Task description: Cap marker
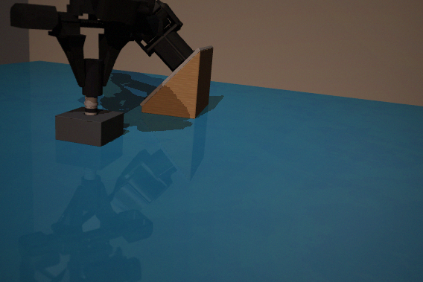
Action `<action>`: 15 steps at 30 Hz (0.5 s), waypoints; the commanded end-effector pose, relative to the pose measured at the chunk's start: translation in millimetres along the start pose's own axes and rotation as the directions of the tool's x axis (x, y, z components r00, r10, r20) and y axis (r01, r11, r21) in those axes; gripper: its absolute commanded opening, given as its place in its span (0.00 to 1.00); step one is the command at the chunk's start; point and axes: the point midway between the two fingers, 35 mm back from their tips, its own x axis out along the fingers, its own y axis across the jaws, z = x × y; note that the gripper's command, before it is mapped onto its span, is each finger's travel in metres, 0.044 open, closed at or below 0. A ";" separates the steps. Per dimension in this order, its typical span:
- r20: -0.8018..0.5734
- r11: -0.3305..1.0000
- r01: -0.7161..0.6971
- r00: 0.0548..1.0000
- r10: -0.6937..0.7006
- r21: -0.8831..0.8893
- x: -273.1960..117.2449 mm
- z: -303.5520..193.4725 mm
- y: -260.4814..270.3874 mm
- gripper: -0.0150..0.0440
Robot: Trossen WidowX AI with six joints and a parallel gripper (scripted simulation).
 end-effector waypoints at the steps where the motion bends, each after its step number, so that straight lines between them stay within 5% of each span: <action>1: 0.000 1.000 0.007 1.000 -0.007 -0.001 6.3 -0.5 -0.9 0.25; 13: -0.001 1.000 0.008 1.000 -0.008 -0.001 13.5 -1.2 -0.6 0.25; 15: -0.001 1.000 0.004 1.000 -0.004 0.002 12.9 -1.0 -0.3 0.34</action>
